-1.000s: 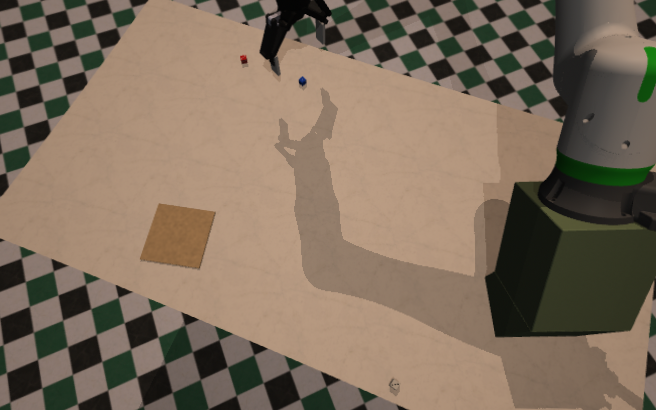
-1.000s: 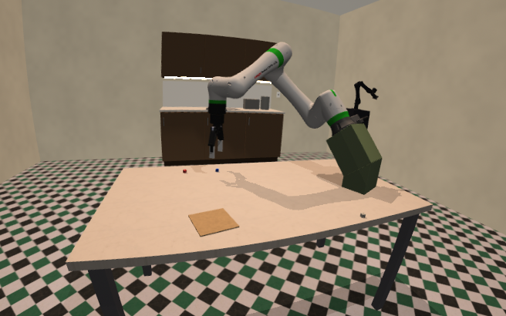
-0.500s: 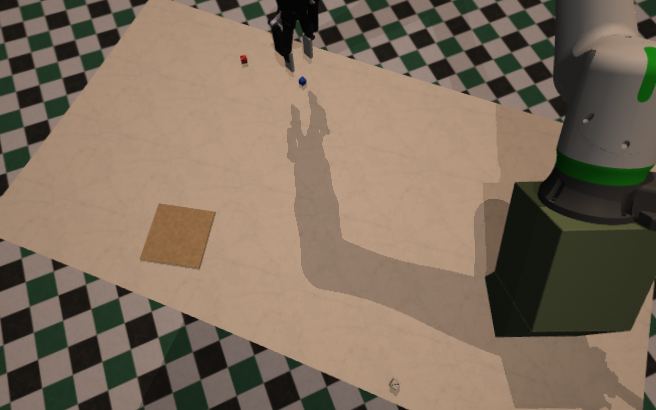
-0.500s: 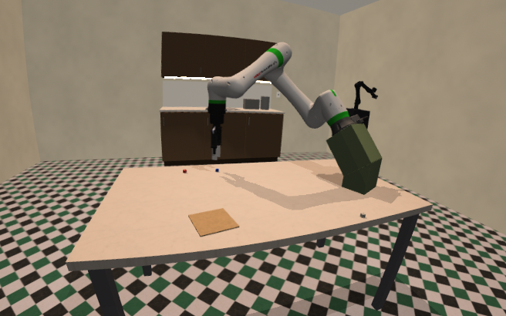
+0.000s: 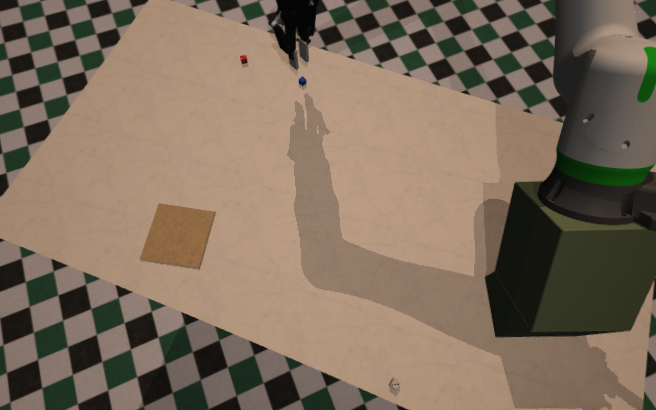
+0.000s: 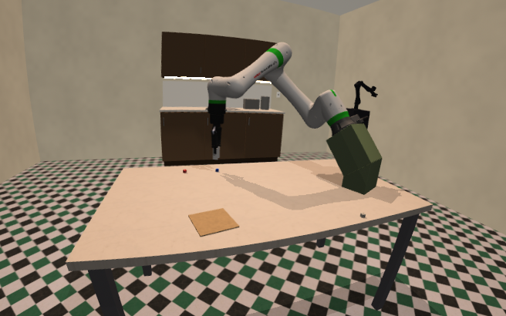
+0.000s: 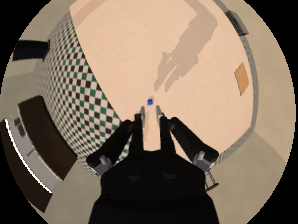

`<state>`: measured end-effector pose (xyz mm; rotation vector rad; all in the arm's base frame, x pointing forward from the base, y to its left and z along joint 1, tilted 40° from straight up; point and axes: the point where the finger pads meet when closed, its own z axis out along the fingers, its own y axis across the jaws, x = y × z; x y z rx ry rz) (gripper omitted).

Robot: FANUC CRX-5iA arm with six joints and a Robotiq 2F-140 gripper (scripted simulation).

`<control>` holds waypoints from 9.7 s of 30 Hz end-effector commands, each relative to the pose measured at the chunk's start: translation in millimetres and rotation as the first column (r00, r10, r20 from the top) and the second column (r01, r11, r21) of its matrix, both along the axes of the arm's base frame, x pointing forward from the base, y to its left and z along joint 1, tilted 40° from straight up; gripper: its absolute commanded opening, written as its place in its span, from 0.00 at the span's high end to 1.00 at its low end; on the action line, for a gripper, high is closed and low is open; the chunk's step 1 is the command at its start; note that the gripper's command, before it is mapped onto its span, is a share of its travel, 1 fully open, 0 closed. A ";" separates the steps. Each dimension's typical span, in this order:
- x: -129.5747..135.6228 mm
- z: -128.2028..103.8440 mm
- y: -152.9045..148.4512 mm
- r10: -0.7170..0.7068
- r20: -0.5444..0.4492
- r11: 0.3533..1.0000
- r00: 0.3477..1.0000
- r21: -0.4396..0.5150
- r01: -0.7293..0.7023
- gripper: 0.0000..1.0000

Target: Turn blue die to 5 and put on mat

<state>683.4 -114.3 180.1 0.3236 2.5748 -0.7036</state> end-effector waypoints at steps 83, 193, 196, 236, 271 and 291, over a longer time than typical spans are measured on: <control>18.5 -40.4 -26.9 0.000 0.001 1.000 1.000 0.000 0.000 0.73; 25.6 -55.7 -37.5 0.000 0.001 1.000 1.000 0.000 0.000 0.84; 25.6 -55.7 -37.5 0.000 0.001 1.000 1.000 0.000 0.000 0.84; -10.2 20.7 15.1 0.000 0.001 1.000 1.000 0.000 0.000 0.84; 83.4 -119.9 282.3 0.121 -0.094 0.991 0.988 -0.038 -0.125 0.84; 53.5 -256.4 454.5 0.194 -0.147 0.975 0.970 -0.080 -0.208 0.84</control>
